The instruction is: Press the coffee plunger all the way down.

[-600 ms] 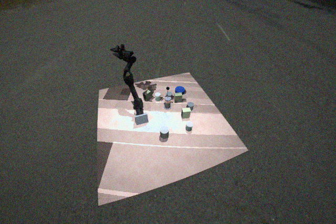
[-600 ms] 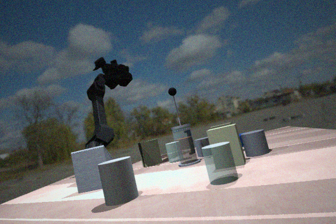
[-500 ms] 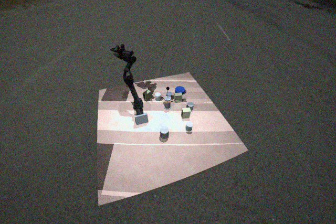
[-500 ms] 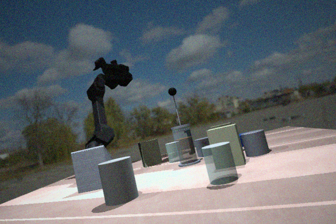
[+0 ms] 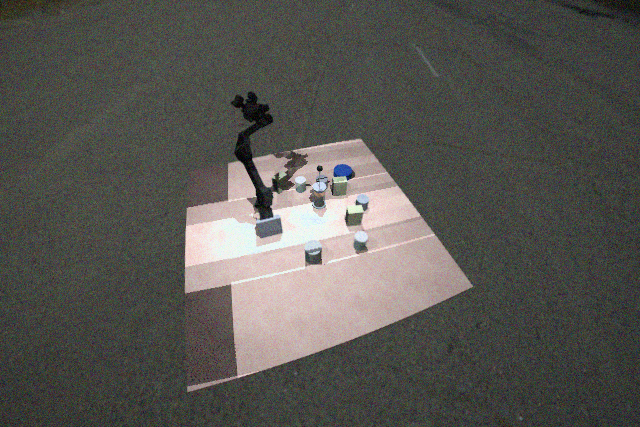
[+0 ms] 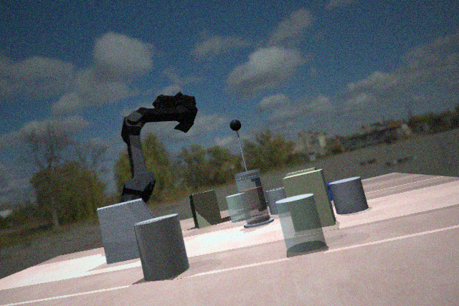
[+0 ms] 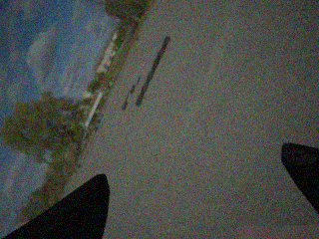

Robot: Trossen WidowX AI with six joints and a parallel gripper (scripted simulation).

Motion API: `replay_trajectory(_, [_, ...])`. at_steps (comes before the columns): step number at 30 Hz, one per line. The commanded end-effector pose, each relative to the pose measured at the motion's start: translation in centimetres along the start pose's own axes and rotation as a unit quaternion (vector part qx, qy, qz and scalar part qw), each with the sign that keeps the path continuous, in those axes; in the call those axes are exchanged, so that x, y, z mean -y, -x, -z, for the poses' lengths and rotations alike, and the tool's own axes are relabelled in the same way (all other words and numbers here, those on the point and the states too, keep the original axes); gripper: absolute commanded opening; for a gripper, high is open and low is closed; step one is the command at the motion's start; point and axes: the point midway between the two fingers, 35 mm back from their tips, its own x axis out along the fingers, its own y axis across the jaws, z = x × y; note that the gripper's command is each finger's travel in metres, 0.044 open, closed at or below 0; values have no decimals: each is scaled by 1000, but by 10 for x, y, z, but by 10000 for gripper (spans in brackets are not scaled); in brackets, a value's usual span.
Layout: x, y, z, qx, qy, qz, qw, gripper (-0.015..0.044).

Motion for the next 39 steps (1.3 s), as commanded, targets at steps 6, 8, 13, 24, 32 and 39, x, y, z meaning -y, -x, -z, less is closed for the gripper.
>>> replay_trajectory(6, [118,103,-21,79,13,218,973,440])
replay_trajectory(8, [134,133,-22,95,15,263,960,440])
replay_trajectory(13, [160,214,-16,136,16,368,920,440])
replay_trajectory(24, [146,388,34,237,6,553,799,440])
replay_trajectory(32, [93,484,109,314,-6,648,693,440])
replay_trajectory(39, [46,527,188,376,-22,696,612,440])
